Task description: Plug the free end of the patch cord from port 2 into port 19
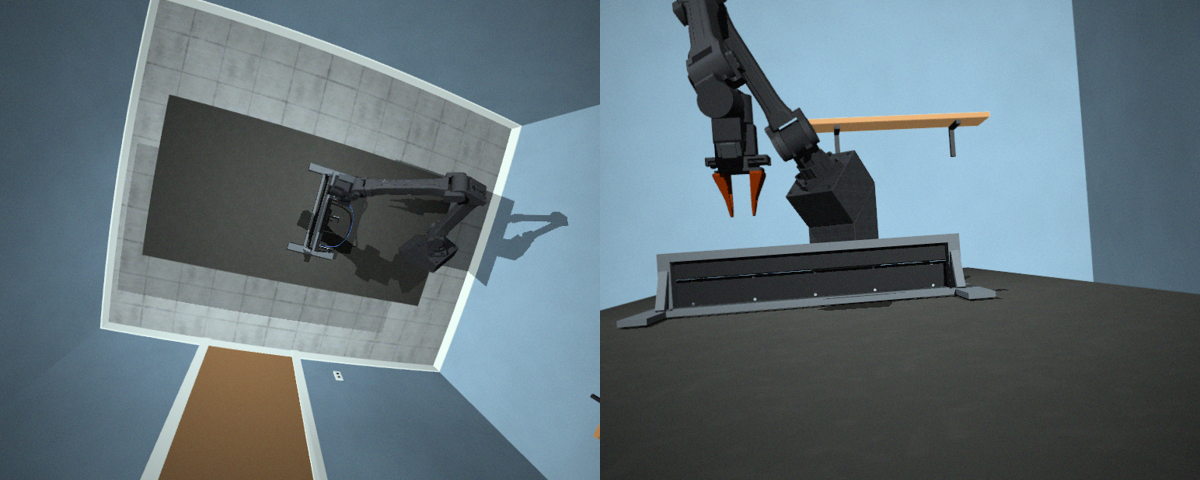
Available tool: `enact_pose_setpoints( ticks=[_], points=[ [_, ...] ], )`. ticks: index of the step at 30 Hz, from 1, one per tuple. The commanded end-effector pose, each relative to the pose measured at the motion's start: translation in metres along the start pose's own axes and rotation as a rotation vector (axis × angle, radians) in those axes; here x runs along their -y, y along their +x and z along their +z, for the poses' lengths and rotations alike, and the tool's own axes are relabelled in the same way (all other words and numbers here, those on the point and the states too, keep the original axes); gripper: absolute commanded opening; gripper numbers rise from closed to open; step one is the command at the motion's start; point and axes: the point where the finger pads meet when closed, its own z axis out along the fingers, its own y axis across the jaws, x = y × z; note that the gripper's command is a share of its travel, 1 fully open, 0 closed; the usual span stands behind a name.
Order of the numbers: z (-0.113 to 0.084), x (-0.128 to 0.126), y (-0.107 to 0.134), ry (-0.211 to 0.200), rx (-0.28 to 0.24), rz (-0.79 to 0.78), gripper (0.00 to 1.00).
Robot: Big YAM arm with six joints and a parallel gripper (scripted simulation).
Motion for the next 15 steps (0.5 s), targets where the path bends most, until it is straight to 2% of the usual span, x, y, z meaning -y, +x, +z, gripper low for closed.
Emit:
enact_pose_setpoints(
  ticks=[1, 5, 6, 15],
  points=[
    [-0.0373, 0.0114, -0.0289, 0.004, 0.087, 0.037, 0.36],
    [-0.0377, 0.0111, -0.0292, 0.004, 0.087, 0.037, 0.36],
    [-0.0376, 0.0107, -0.0289, 0.003, 0.087, 0.036, 0.0],
    [-0.0361, 0.01, -0.0259, 0.003, 0.078, 0.034, 0.0]
  ],
)
